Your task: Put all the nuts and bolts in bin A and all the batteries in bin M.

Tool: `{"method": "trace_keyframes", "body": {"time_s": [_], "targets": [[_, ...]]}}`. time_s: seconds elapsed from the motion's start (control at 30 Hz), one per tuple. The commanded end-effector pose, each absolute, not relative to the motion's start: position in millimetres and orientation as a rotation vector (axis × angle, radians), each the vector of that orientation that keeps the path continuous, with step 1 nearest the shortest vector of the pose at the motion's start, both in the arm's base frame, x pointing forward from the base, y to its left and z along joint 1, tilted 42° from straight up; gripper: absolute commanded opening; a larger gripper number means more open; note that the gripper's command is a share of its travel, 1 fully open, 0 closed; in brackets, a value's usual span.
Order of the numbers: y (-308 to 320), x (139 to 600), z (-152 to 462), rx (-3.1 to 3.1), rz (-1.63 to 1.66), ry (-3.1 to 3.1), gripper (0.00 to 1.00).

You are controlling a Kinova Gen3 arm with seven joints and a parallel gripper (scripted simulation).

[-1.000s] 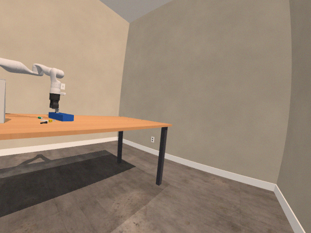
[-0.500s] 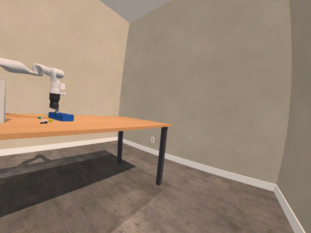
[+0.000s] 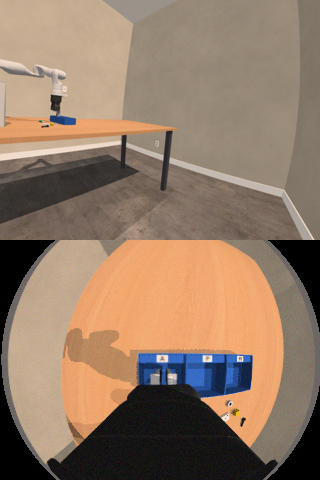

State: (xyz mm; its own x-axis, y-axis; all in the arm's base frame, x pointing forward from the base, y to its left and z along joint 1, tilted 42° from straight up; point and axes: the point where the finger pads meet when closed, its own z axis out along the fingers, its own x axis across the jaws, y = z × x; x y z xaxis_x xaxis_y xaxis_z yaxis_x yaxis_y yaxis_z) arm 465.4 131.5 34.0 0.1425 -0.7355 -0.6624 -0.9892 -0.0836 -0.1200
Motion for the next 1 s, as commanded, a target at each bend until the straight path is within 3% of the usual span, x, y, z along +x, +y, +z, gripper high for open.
{"method": "trace_keyframes", "body": {"time_s": [0.0,0.97], "targets": [[125.1,466.9,40.3,-1.872,0.597,1.650,0.31],[89.2,464.9,79.6,-1.871,0.598,1.653,0.31]]}}
